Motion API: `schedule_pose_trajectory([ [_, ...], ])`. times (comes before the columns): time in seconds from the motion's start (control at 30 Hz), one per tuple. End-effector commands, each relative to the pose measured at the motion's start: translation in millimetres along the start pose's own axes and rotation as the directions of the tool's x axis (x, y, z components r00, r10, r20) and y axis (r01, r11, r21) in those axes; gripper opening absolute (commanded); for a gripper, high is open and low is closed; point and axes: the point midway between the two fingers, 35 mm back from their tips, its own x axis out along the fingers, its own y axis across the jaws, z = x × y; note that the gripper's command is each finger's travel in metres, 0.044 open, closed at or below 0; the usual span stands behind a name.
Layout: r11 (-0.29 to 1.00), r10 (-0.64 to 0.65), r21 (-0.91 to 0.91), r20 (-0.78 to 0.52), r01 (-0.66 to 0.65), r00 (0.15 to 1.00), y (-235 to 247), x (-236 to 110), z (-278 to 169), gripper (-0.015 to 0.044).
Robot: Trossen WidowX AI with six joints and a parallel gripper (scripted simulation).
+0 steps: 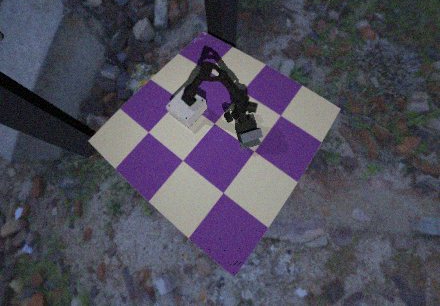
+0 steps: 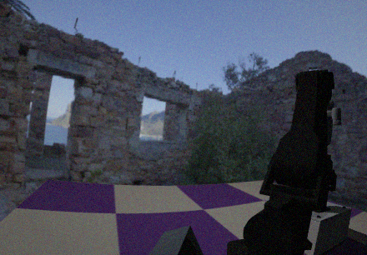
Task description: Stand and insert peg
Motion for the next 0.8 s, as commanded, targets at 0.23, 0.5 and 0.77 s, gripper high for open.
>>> schedule_pose_trajectory([
  [0.23,1.0,0.001,0.001,0.029,-0.001,1.0,0.2,-2.0,-1.3,0.0049],
  [0.5,1.0,0.0,0.0,0.11,0.0,0.994,0.2,-7.2,-4.7,0.0049],
  [0.77,1.0,0.0,0.001,0.178,0.0,0.984,0.2,-11.5,-7.9,0.0049],
])
